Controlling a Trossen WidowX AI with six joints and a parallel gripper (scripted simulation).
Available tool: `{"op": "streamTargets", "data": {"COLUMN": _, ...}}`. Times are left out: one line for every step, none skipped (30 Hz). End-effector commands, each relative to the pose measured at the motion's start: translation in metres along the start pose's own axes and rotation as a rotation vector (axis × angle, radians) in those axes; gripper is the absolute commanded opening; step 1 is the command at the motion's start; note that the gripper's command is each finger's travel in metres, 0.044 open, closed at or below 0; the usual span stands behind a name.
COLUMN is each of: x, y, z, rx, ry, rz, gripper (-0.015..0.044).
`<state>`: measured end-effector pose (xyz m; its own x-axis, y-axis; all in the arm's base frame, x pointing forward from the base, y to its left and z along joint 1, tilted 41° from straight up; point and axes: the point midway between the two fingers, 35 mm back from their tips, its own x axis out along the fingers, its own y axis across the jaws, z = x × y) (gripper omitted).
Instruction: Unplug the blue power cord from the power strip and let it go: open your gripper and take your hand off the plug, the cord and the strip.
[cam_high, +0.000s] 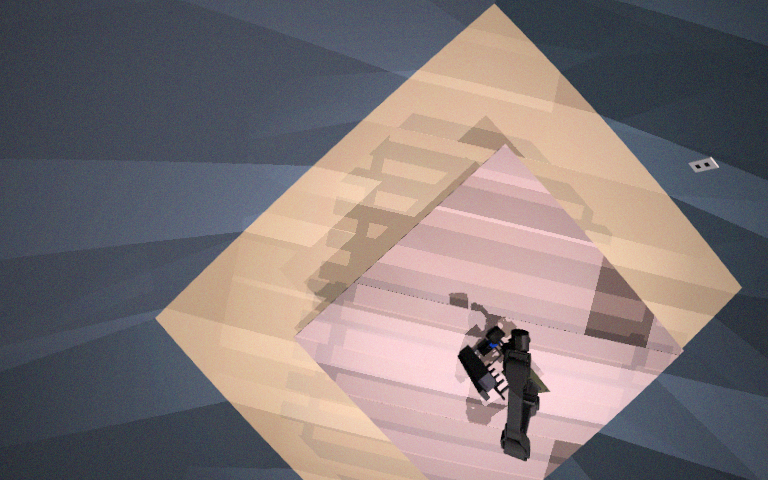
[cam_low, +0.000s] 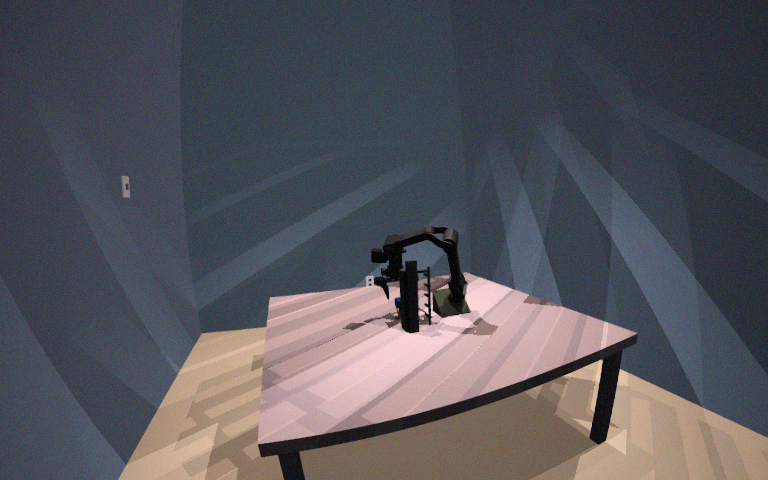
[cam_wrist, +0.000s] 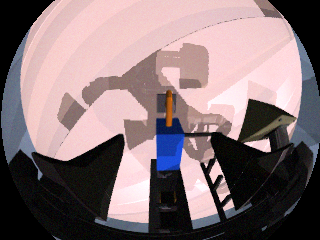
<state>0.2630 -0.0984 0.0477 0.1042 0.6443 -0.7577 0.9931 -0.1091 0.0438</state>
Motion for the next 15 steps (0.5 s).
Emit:
{"op": "streamTargets", "data": {"x": -0.007, "y": 0.000, "z": 0.030, "rx": 0.004, "ry": -0.006, "rz": 0.001, "gripper": 0.0440}}
{"op": "streamTargets", "data": {"x": -0.009, "y": 0.000, "z": 0.040, "rx": 0.003, "ry": -0.006, "rz": 0.001, "gripper": 0.0440}}
{"op": "streamTargets", "data": {"x": -0.010, "y": -0.001, "z": 0.047, "rx": 0.003, "ry": -0.006, "rz": 0.001, "gripper": 0.0440}}
{"op": "streamTargets", "data": {"x": -0.010, "y": -0.001, "z": 0.049, "rx": 0.003, "ry": -0.006, "rz": 0.001, "gripper": 0.0440}}
{"op": "streamTargets", "data": {"x": -0.010, "y": -0.001, "z": 0.049, "rx": 0.003, "ry": -0.006, "rz": 0.001, "gripper": 0.0440}}
{"op": "streamTargets", "data": {"x": -0.010, "y": -0.001, "z": 0.049, "rx": 0.003, "ry": -0.006, "rz": 0.001, "gripper": 0.0440}}
{"op": "streamTargets", "data": {"x": -0.010, "y": -0.001, "z": 0.049, "rx": 0.003, "ry": -0.006, "rz": 0.001, "gripper": 0.0440}}
{"op": "streamTargets", "data": {"x": -0.010, "y": -0.001, "z": 0.049, "rx": 0.003, "ry": -0.006, "rz": 0.001, "gripper": 0.0440}}
{"op": "streamTargets", "data": {"x": -0.010, "y": -0.001, "z": 0.049, "rx": 0.003, "ry": -0.006, "rz": 0.001, "gripper": 0.0440}}
{"op": "streamTargets", "data": {"x": -0.010, "y": -0.001, "z": 0.049, "rx": 0.003, "ry": -0.006, "rz": 0.001, "gripper": 0.0440}}
{"op": "streamTargets", "data": {"x": -0.010, "y": -0.001, "z": 0.049, "rx": 0.003, "ry": -0.006, "rz": 0.001, "gripper": 0.0440}}
{"op": "streamTargets", "data": {"x": -0.010, "y": -0.001, "z": 0.049, "rx": 0.003, "ry": -0.006, "rz": 0.001, "gripper": 0.0440}}
{"op": "streamTargets", "data": {"x": -0.010, "y": -0.001, "z": 0.049, "rx": 0.003, "ry": -0.006, "rz": 0.001, "gripper": 0.0440}}
{"op": "streamTargets", "data": {"x": -0.010, "y": -0.001, "z": 0.049, "rx": 0.003, "ry": -0.006, "rz": 0.001, "gripper": 0.0440}}
{"op": "streamTargets", "data": {"x": -0.010, "y": -0.001, "z": 0.049, "rx": 0.003, "ry": -0.006, "rz": 0.001, "gripper": 0.0440}}
